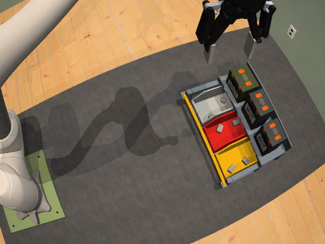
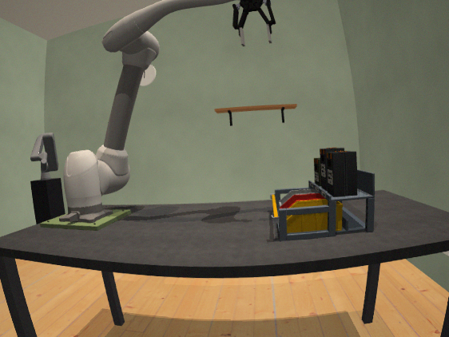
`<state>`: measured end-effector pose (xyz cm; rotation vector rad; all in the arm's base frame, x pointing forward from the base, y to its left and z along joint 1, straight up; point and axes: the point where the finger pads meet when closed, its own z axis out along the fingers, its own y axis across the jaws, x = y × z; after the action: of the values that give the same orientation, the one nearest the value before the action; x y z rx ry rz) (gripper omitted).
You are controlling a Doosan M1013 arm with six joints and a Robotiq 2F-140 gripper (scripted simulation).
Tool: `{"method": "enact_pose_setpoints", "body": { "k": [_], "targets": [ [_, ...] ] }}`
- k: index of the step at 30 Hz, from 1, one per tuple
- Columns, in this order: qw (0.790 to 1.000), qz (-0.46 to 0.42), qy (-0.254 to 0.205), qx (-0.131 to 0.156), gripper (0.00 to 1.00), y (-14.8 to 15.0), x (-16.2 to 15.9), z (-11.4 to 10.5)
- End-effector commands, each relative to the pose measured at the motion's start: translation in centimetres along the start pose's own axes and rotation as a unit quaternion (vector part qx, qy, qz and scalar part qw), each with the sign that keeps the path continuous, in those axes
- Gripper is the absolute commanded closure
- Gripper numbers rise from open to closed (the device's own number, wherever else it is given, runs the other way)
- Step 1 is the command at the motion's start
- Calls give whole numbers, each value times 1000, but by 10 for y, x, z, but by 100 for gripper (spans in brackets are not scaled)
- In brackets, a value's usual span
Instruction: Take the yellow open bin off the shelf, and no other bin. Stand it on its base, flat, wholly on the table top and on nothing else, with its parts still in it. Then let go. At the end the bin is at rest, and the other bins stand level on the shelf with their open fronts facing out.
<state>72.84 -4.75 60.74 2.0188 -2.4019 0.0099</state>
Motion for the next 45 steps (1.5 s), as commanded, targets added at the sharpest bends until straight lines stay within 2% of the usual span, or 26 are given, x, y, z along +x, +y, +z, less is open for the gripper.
{"method": "enact_pose_setpoints", "body": {
  "k": [1,12,17,45],
  "targets": [
    [997,-75,0,0,43,0,0,0],
    [997,-75,0,0,43,0,0,0],
    [997,-75,0,0,43,-22,-7,0],
    [997,-75,0,0,43,-18,-6,0]
  ]
}}
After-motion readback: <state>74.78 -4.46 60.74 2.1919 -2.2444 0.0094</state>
